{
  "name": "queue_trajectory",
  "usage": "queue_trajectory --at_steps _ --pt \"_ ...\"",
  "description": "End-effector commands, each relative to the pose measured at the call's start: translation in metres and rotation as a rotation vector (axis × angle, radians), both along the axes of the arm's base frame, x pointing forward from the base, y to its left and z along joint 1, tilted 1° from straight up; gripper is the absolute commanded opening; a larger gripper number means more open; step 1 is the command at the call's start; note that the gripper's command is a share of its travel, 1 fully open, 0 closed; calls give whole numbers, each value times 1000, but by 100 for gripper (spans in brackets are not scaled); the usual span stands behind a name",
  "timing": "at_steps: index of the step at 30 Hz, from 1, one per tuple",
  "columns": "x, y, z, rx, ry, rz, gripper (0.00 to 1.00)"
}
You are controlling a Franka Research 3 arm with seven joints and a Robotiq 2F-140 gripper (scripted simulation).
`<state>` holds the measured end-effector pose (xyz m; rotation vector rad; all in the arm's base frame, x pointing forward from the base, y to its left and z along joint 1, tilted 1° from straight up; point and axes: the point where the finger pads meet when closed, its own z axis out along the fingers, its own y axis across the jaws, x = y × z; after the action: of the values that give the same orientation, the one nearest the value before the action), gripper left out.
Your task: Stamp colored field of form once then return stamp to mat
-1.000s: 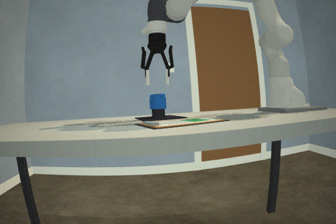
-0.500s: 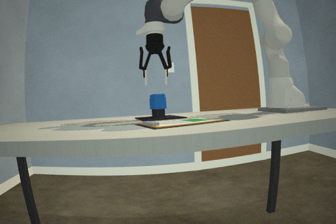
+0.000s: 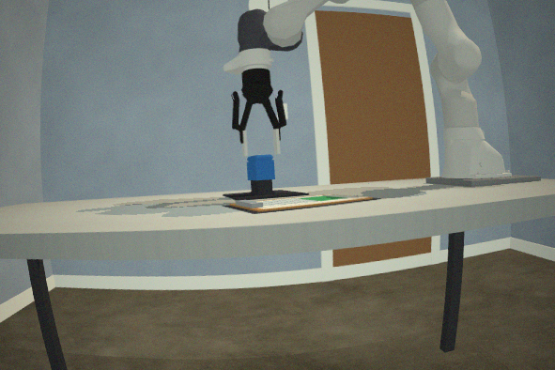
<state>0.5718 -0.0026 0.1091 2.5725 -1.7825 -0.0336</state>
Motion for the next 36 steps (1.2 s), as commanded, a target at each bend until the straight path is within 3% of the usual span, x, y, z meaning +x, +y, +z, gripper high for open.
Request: queue_trajectory --at_steps 1,8,14,34,35,36 --pt "5 1 -11 7 -16 46 52" --pt "4 1 -42 7 -16 46 52" --pt "4 1 -57 7 -16 46 52" --pt "4 1 -61 7 -16 46 52" --pt "4 1 -61 7 -16 46 18" --pt "4 1 -61 7 -16 46 18"
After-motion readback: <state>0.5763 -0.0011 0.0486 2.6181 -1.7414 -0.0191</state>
